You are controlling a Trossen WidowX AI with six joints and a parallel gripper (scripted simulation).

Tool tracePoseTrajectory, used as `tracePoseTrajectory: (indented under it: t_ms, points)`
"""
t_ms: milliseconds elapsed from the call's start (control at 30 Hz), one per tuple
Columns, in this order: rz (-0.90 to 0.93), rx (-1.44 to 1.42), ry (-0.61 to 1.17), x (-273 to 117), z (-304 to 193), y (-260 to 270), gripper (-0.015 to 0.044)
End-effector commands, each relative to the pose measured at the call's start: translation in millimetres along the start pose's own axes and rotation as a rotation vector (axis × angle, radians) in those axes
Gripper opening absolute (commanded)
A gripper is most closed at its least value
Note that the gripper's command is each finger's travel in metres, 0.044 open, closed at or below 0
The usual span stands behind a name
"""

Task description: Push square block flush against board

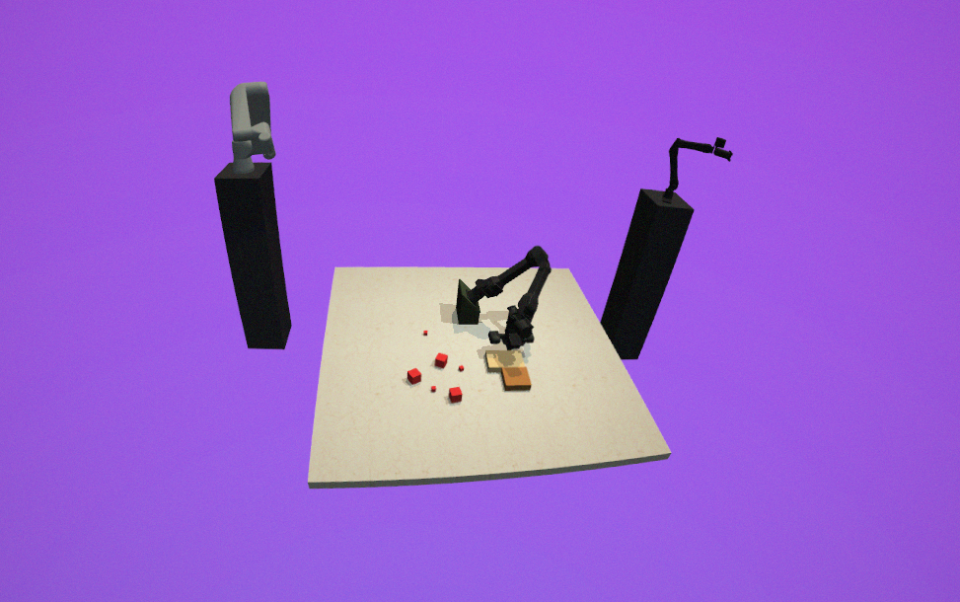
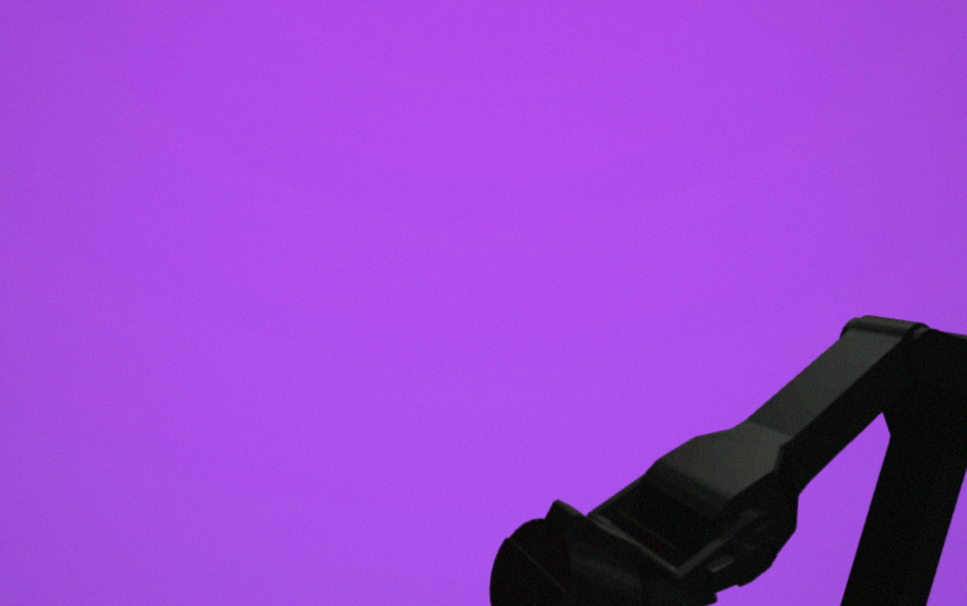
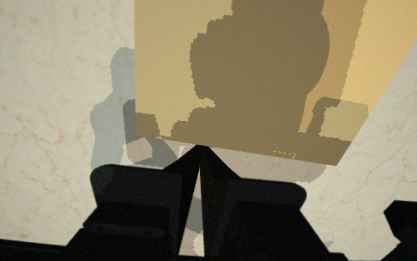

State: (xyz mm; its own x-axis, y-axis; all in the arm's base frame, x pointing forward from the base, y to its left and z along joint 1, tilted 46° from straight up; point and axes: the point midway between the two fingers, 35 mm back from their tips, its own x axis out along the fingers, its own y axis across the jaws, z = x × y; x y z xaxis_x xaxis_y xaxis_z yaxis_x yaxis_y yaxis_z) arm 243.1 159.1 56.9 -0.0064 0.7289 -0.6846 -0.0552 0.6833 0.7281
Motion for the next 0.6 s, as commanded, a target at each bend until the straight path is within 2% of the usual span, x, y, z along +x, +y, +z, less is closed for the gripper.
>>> tracePoseTrajectory:
  t_ms: [0,567]
  points:
    - [-0.005,0.006,0.000,0.2,-8.1,-1.0,0.0000]
    - [-0.005,0.007,0.001,1.3,-36.2,-1.6,0.0000]
